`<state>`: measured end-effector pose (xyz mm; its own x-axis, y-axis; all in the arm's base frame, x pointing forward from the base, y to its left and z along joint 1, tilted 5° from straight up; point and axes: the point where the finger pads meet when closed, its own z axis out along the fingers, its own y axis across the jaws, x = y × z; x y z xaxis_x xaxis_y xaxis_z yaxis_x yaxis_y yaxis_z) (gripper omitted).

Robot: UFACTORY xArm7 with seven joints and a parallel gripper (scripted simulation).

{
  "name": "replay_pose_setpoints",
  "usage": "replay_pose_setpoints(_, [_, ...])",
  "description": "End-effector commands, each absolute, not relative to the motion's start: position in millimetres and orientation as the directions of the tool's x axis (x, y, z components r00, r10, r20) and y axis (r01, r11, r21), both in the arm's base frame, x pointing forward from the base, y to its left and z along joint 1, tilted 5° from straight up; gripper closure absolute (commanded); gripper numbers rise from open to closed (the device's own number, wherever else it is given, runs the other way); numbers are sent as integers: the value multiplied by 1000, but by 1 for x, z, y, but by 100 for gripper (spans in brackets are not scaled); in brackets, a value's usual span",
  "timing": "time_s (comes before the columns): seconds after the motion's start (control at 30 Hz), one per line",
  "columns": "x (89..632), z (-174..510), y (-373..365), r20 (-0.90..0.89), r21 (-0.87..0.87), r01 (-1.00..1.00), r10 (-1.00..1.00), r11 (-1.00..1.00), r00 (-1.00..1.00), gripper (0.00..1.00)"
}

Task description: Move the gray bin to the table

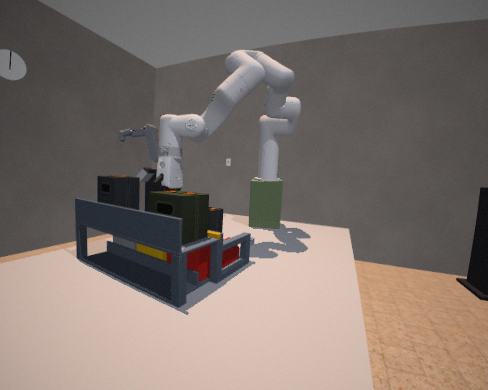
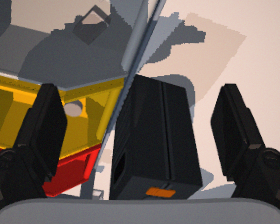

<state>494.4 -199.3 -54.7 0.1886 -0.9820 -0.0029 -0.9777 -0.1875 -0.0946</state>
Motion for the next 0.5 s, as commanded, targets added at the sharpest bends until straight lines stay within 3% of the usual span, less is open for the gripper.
replay_pose_setpoints(0.0, [496, -53, -200, -5, -96, -986, -991, -136, 137, 0])
replay_pose_setpoints(0.13, [496, -53, -201, -24, -86, -994, -997, 71, -70, 0])
replay_pose_setpoints(0.47, [496, -53, -201, -24, -86, -994, -997, 71, -70, 0])
